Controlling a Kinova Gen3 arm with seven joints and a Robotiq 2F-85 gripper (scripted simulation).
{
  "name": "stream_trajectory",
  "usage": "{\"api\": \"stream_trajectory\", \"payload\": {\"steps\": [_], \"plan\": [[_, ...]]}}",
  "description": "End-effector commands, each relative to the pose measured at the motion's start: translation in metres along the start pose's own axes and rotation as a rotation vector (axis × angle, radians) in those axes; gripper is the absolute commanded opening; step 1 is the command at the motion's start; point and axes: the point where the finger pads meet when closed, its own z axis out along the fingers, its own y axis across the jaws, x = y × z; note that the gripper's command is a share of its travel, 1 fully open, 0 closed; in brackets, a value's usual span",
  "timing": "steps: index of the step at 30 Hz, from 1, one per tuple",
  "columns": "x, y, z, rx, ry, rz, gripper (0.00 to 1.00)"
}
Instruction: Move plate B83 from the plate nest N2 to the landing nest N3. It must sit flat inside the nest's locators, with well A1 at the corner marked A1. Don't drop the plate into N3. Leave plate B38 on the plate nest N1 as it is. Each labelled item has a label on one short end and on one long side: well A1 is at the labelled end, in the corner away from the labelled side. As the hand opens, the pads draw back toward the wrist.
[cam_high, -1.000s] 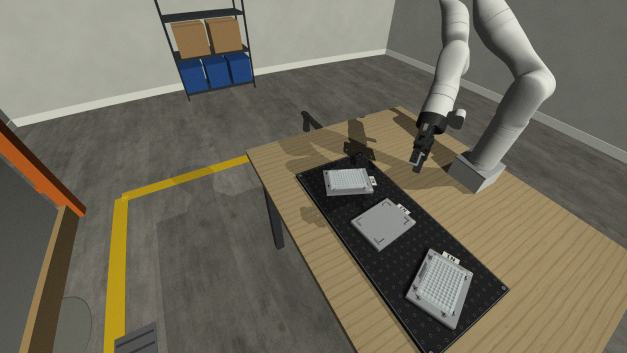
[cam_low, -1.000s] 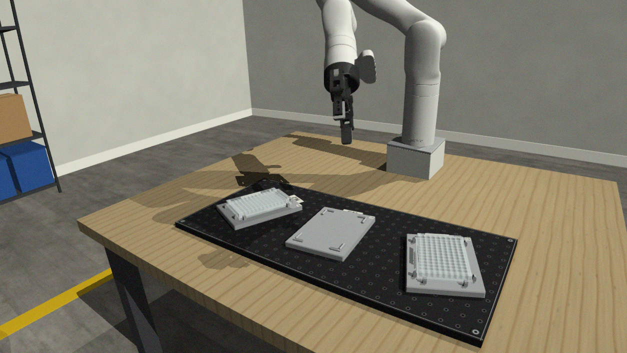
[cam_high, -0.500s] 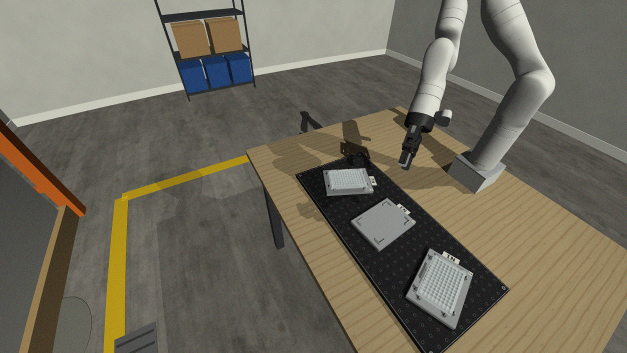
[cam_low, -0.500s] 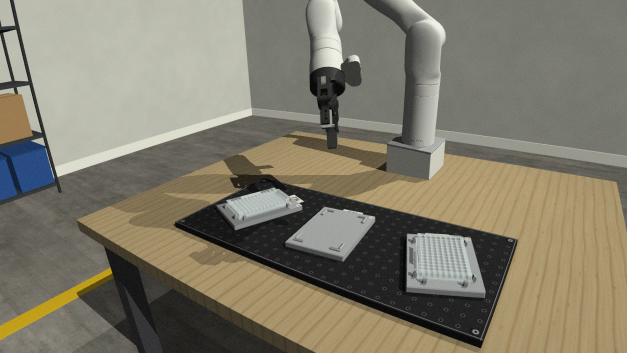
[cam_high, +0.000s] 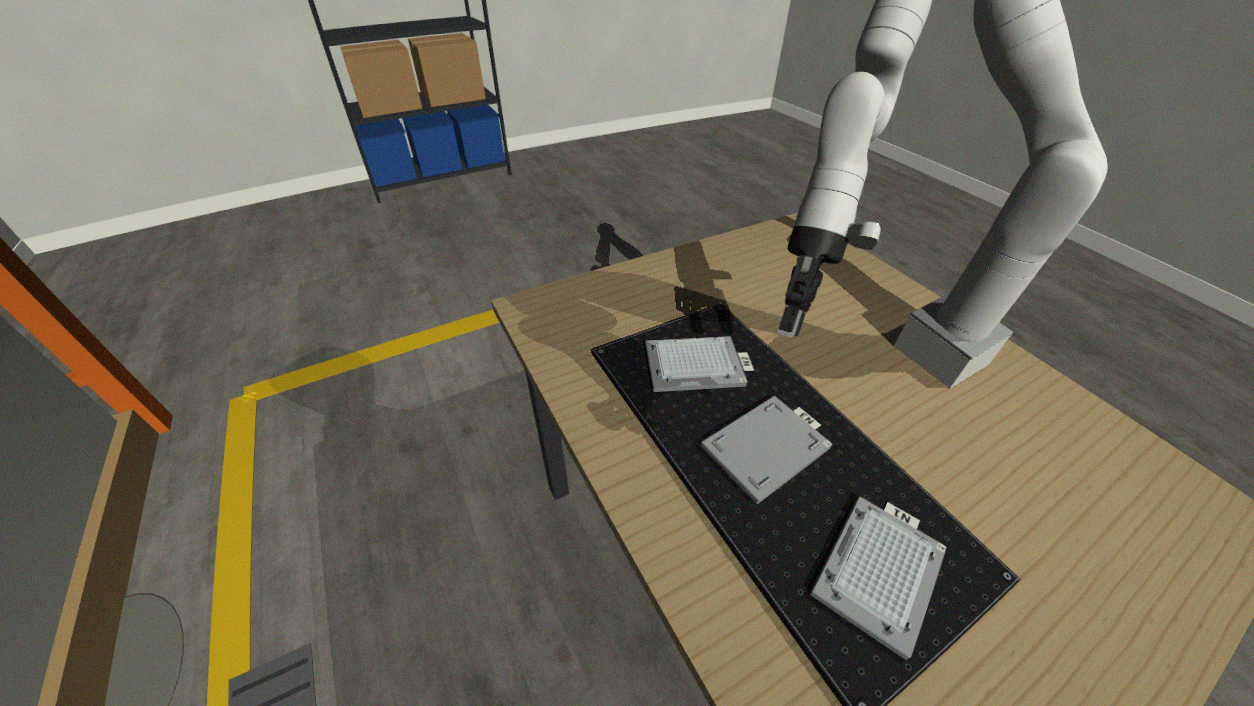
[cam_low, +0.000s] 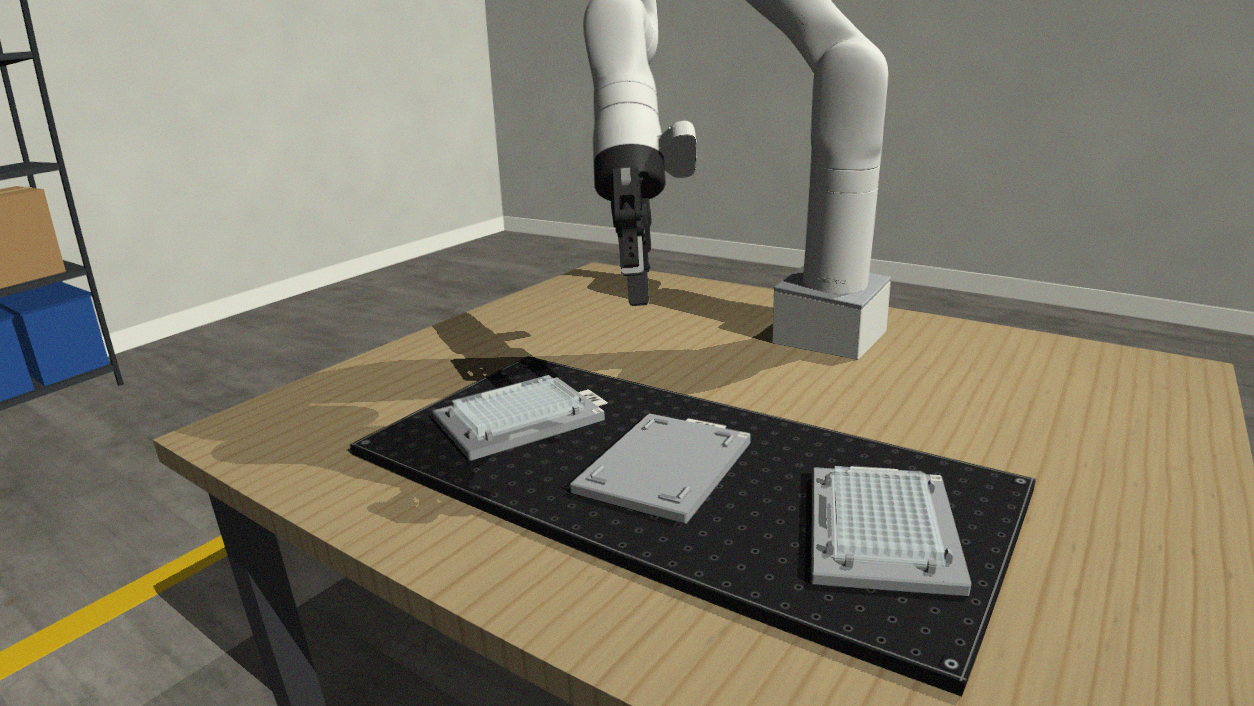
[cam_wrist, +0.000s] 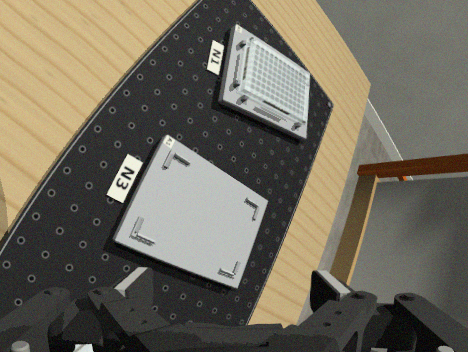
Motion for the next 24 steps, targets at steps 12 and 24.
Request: {"api": "stream_trajectory", "payload": {"steps": [12, 24], "plan": [[-0.023, -0.007, 0.008, 0.109, 0.026, -0.117, 1.0], [-0.041, -0.018, 0.014, 0.183, 0.042, -0.183, 1.0]]}}
